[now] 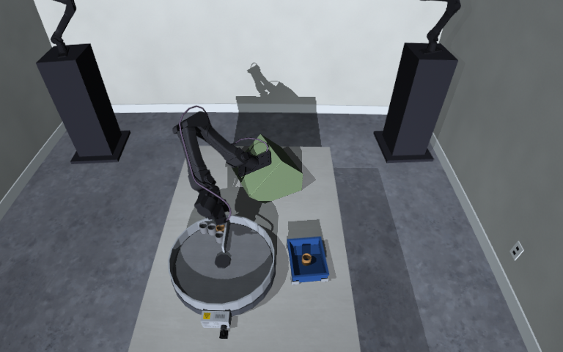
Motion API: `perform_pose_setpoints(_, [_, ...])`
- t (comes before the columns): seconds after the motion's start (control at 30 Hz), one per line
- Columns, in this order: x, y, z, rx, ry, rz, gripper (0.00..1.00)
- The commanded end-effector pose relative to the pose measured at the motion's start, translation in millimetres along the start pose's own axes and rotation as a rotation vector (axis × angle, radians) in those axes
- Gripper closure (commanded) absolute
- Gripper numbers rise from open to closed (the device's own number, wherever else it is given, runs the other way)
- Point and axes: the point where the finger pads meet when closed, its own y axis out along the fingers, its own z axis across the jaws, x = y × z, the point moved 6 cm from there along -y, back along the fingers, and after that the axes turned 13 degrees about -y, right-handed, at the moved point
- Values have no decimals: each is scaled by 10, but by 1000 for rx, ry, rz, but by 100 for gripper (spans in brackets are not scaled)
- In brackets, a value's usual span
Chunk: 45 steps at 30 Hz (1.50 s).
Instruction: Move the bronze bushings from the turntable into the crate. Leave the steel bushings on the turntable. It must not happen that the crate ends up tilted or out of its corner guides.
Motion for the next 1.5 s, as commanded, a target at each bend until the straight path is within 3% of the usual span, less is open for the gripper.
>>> perform_pose_setpoints(0.0, [31,-16,-8,-9,7,-28,87])
perform_pose_setpoints(0.2, [31,-16,-8,-9,7,-28,87])
perform_pose_setpoints(0.23, [31,-16,-8,-9,7,-28,100])
perform_pose_setpoints(1.47, [9,-20,28,6,-8,-16,100])
